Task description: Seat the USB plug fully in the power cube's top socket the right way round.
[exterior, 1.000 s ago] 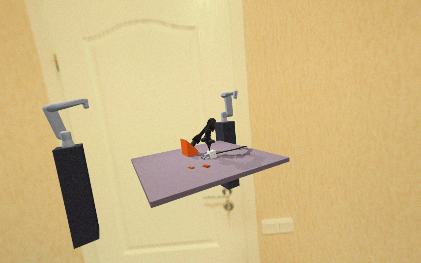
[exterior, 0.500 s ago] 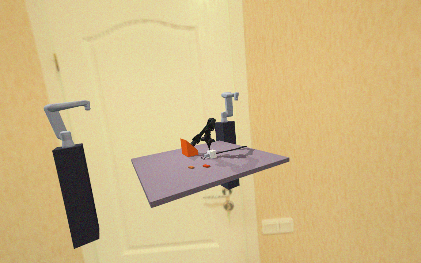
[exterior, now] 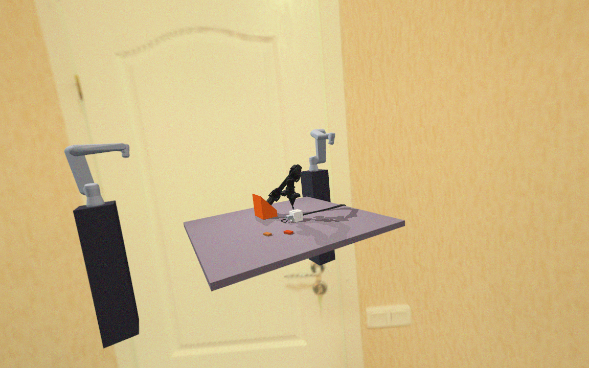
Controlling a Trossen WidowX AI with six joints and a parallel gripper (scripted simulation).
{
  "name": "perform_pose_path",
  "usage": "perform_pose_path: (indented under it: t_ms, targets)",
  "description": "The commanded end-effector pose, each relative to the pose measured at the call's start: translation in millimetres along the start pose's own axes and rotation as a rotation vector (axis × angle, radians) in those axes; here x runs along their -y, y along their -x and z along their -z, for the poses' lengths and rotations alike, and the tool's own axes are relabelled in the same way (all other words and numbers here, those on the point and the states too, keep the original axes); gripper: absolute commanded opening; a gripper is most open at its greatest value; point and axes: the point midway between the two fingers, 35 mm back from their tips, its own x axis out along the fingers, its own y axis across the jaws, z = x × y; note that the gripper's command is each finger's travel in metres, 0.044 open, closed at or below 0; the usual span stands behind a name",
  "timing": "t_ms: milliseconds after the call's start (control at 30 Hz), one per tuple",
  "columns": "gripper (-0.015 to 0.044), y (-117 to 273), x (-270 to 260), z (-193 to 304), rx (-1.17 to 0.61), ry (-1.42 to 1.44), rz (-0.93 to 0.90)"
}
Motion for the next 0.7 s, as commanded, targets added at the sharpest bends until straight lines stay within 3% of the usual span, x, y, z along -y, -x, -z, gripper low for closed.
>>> perform_pose_path:
  t_ms: [0, 667]
  targets:
    - [0.0, 4.9, -1.5, -0.7, 0.006, 0.007, -0.005]
    - [0.0, 8.7, -0.4, -0.2, 0.001, 0.109, -0.002]
